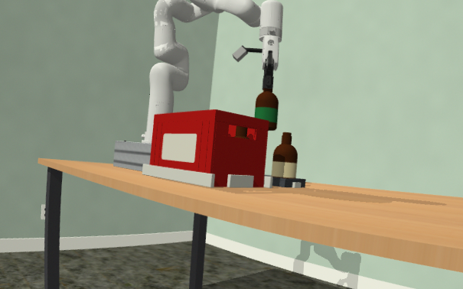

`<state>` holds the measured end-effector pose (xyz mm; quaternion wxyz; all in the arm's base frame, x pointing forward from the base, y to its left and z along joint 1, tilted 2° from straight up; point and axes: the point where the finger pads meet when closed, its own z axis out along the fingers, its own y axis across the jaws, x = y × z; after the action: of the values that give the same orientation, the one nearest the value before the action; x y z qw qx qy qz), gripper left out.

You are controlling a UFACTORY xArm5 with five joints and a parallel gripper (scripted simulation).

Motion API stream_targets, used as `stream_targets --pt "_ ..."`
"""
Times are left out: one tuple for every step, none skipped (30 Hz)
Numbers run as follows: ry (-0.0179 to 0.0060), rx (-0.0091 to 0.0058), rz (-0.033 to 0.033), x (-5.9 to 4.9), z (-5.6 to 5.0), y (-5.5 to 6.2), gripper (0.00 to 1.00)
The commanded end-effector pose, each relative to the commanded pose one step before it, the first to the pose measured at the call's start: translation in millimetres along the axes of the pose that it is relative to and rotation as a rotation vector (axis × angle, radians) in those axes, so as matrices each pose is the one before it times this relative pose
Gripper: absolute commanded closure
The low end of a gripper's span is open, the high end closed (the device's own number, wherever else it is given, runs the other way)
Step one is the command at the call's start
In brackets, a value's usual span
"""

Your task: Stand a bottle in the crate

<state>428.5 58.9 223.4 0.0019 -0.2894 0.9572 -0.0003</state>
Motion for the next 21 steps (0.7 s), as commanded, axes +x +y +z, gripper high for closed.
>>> stream_targets --pt "-0.00396 0.0019 -0.00004 -0.93 -6.46 -0.35 1.0" --pt "0.0 0.0 0.0 -0.02 -1.22 0.05 1.0" --pt "0.0 0.0 0.0 -0.02 -1.22 0.05 1.0" --pt "0.0 0.0 0.0 -0.02 -1.2 0.05 1.0" --pt "0.0 0.0 0.0 -0.01 -1.17 0.05 1.0" --pt "0.0 0.0 0.0 -0.03 -1.12 0.04 1.0" --pt "0.0 0.0 0.0 -0.03 -1.05 0.04 1.0" --pt "0.0 0.0 0.0 0.0 0.0 0.0 1.0" --pt "0.0 0.0 0.0 0.0 0.0 0.0 1.0" --pt "0.0 0.0 0.0 -0.02 -0.98 0.04 1.0" --pt "0.0 0.0 0.0 -0.02 -0.89 0.04 1.0" --pt "0.0 0.0 0.0 -0.02 -0.79 0.04 1.0" --pt "0.0 0.0 0.0 -0.01 -0.69 0.03 1.0" --pt "0.0 0.0 0.0 -0.01 -0.58 0.03 1.0" --pt "0.0 0.0 0.0 -0.01 -0.47 0.02 1.0" --pt "0.0 0.0 0.0 0.0 -0.36 0.02 1.0" --pt "0.0 0.0 0.0 0.0 -0.26 0.01 1.0" --pt "0.0 0.0 0.0 0.0 -0.17 0.01 1.0" --pt "0.0 0.0 0.0 0.0 -0.09 0.0 1.0" --pt "0.0 0.0 0.0 0.0 -0.04 0.0 1.0" --pt "0.0 0.0 0.0 0.0 -0.01 0.0 1.0"
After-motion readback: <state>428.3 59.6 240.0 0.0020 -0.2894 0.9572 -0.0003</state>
